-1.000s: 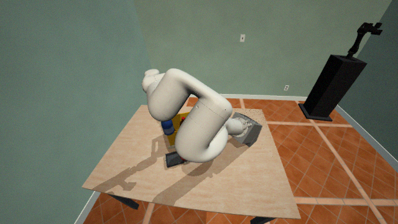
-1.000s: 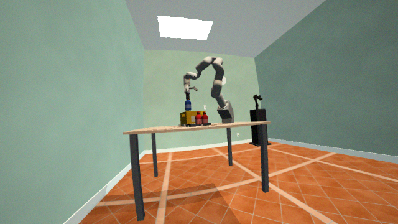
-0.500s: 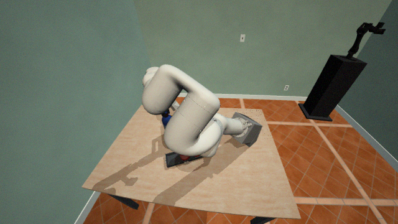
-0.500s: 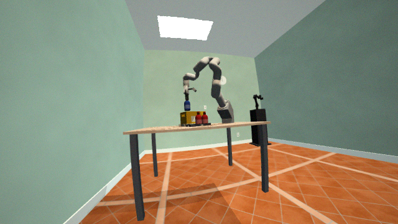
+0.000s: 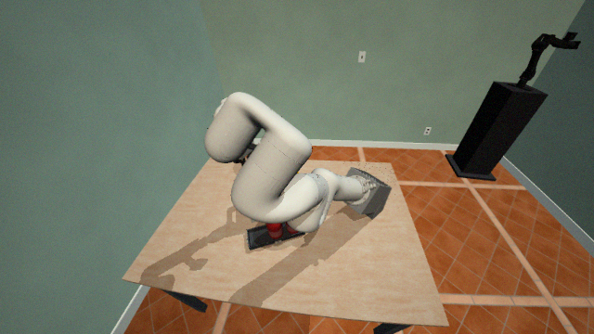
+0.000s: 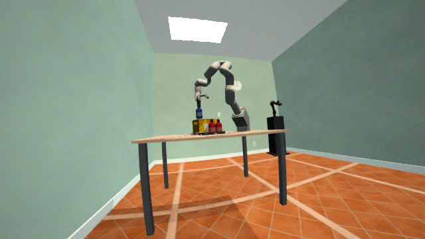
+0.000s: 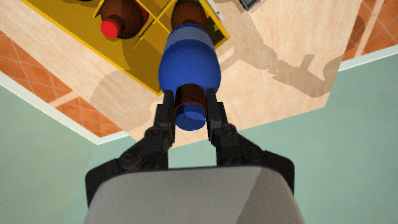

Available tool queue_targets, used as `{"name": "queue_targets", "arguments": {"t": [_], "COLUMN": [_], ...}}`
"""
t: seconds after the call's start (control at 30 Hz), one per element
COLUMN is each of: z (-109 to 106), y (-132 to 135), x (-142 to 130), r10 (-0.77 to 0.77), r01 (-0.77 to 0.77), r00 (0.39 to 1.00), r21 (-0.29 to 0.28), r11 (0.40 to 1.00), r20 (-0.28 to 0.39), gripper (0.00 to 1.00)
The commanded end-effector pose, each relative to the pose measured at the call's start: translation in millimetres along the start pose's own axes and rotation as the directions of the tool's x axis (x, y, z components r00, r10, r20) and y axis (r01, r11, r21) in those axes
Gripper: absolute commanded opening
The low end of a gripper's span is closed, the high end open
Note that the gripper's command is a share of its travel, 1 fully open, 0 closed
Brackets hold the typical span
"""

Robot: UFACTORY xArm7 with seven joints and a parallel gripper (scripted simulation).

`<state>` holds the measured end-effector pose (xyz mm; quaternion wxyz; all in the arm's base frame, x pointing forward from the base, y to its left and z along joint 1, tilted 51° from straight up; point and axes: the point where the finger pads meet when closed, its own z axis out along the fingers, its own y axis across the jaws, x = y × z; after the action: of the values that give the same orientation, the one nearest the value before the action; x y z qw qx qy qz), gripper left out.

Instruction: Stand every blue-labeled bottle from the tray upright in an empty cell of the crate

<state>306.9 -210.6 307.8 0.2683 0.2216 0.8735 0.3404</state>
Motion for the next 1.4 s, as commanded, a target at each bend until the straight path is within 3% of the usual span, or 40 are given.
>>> {"name": "queue_targets", "arguments": {"t": [0.0,1.37], "z": [-1.9,-2.0], "y": [-8.6,-56.2], "x": [-6.5,-36.7], "r10": [0.0,0.0], "r01": [0.0,0.0], "r00": [1.0,1.0], "r21": [0.001,0.001], "r11": [1.0,1.0], "r20": [0.004,0.004], "gripper": [0.0,0.0]}}
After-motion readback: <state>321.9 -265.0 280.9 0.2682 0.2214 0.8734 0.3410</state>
